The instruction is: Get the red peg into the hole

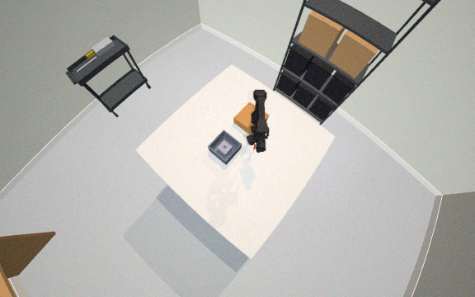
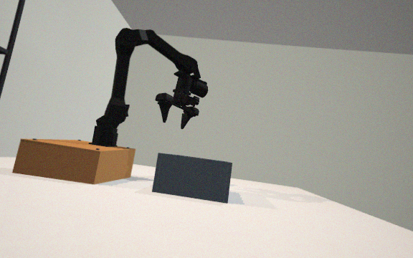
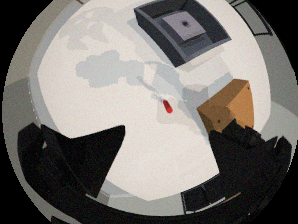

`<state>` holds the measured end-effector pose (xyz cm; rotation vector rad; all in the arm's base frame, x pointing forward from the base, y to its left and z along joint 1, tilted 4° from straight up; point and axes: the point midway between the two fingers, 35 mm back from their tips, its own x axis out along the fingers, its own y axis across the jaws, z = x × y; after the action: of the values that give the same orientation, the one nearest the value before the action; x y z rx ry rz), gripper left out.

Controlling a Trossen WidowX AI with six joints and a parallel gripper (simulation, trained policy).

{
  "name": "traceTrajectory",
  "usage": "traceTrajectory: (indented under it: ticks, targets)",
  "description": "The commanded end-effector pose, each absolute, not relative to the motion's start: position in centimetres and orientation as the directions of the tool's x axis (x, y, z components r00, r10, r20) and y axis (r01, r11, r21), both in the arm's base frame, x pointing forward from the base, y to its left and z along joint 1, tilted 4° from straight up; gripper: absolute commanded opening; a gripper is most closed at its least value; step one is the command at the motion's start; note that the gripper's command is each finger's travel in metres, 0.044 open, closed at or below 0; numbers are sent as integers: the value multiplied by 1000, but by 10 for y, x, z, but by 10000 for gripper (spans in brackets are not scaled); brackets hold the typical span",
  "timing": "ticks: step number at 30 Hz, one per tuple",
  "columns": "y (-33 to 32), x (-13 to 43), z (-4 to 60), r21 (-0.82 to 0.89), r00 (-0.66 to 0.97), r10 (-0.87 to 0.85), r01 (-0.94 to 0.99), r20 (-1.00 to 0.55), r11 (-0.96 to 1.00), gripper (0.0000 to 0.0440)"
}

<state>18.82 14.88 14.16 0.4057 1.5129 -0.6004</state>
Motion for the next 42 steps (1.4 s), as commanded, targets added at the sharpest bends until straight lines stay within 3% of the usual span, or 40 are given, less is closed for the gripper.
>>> traceTrajectory:
  ticks: [1, 20, 42]
  targets:
    - [143, 183, 139, -144, -74, -125, 611, -989, 779, 440]
    - [130, 170, 83, -291, -203, -210, 617, -957, 731, 440]
    - [130, 174, 11, -294, -180, -233, 641, -956, 709, 439]
